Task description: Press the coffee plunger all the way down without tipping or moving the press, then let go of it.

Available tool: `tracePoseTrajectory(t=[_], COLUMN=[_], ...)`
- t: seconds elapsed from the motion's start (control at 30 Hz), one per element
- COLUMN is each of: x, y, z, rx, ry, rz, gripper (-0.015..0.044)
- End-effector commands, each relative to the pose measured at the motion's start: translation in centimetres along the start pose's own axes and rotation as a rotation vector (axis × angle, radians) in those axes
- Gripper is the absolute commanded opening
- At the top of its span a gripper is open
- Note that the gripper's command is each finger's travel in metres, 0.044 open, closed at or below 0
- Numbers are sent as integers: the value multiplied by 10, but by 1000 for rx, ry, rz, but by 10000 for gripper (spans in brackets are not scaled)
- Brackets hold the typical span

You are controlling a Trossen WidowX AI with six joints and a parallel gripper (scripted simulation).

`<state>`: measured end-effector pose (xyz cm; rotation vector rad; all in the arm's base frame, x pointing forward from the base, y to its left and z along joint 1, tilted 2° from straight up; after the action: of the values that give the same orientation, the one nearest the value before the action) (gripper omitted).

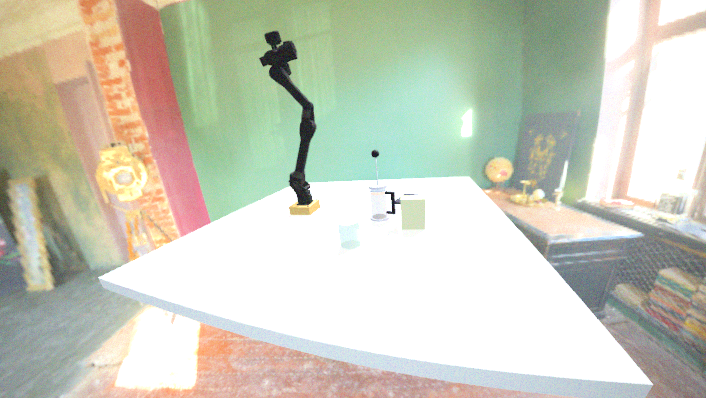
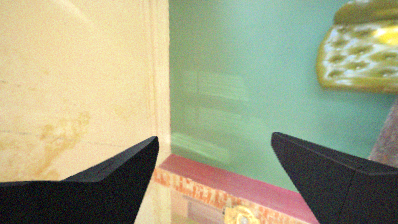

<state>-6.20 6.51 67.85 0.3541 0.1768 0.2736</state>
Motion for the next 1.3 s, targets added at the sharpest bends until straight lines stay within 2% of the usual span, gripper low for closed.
tracePoseTrajectory(t=[0.0, 0.13, 0.3, 0.53, 0.77, 1.03, 1.27], x=[-1, -13, -46, -79, -100, -93, -57], y=[0, -5, -24, -62, -122, -201, -259], z=[0, -1, -3, -2, 2, 6, 6], rx=[1, 16, 66, 176, 330, 532, 752], ry=[-5, -5, -43, -1, 2, 87, 163], rz=[7, 100, 342, 663, 1023, 1428, 1725], gripper=[426, 440, 440, 440, 440, 440, 440])
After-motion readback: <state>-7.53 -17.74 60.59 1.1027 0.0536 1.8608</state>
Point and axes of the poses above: the point midway between the two fingers, 35 mm back from their tips, its own y axis out along the fingers, its own z axis across the jaws, x = y × z, the point moved 7 cm from there along -y, back along the fingers, and after that the axes turned 13 degrees about y, right-handed, at the moved point
